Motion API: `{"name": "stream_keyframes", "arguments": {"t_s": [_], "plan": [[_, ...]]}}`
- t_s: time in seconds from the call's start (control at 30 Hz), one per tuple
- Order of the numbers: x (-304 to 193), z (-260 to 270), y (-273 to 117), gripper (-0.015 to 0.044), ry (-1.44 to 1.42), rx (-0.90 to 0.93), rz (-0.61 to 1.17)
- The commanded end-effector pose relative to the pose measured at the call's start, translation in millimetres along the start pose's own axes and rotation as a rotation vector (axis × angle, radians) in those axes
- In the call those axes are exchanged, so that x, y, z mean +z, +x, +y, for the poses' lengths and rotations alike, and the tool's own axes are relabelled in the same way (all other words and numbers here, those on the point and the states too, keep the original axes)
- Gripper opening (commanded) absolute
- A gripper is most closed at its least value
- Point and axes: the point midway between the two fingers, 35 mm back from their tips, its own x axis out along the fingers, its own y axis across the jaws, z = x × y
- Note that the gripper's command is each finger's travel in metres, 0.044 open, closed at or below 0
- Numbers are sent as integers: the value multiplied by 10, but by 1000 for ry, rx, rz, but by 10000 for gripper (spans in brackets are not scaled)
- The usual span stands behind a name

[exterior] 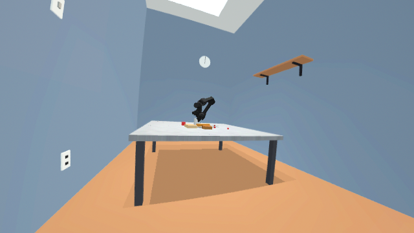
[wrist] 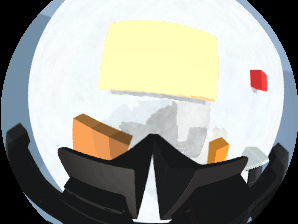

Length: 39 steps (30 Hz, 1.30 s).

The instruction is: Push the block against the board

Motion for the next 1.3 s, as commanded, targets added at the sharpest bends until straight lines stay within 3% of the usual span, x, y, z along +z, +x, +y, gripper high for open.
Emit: {"name": "stream_keyframes", "arguments": {"t_s": [0.0, 0.27, 0.53, 0.7, 1.27], "plan": [[494, -101, -43, 0, 12, -2, -13], [1661, -593, -5, 0, 11, -4, -6], [1686, -606, 30, 0, 11, -4, -6], [1682, -607, 553, 0, 10, -2, -4], [1572, -592, 549, 0, 10, -3, -3]]}}
